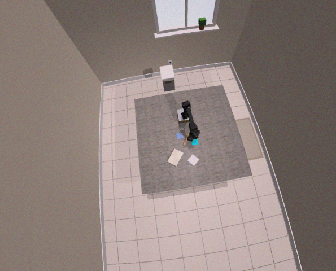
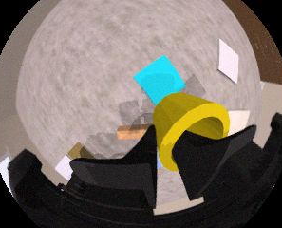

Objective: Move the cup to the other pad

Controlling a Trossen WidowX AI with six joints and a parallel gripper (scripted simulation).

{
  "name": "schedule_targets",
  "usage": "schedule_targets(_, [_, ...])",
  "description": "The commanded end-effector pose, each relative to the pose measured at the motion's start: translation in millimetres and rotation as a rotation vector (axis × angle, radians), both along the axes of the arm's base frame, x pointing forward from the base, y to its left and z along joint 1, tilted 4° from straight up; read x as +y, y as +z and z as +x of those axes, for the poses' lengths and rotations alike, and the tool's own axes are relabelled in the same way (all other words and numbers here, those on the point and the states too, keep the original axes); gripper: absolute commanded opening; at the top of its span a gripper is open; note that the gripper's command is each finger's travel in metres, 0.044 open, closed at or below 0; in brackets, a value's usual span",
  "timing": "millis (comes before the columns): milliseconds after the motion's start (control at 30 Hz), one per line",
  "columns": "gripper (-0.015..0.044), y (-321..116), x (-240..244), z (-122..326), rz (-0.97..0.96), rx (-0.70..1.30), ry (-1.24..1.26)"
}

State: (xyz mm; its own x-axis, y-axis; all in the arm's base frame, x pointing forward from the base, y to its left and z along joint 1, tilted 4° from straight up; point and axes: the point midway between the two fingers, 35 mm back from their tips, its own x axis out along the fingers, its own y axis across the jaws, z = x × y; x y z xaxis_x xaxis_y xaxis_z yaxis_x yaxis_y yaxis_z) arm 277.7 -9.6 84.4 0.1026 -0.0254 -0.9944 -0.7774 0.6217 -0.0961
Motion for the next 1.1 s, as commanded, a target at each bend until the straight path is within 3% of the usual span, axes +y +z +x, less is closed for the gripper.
schedule_targets(0, [0.0,-2.3,5.9,4.7,-0.004,0.012,-0.003])
schedule_targets(533, [0.0,-2.7,39.3,29.6,-0.001,0.01,-0.003])
schedule_targets(1067, [0.0,-27.5,40.4,33.9,-0.001,0.01,-0.003])
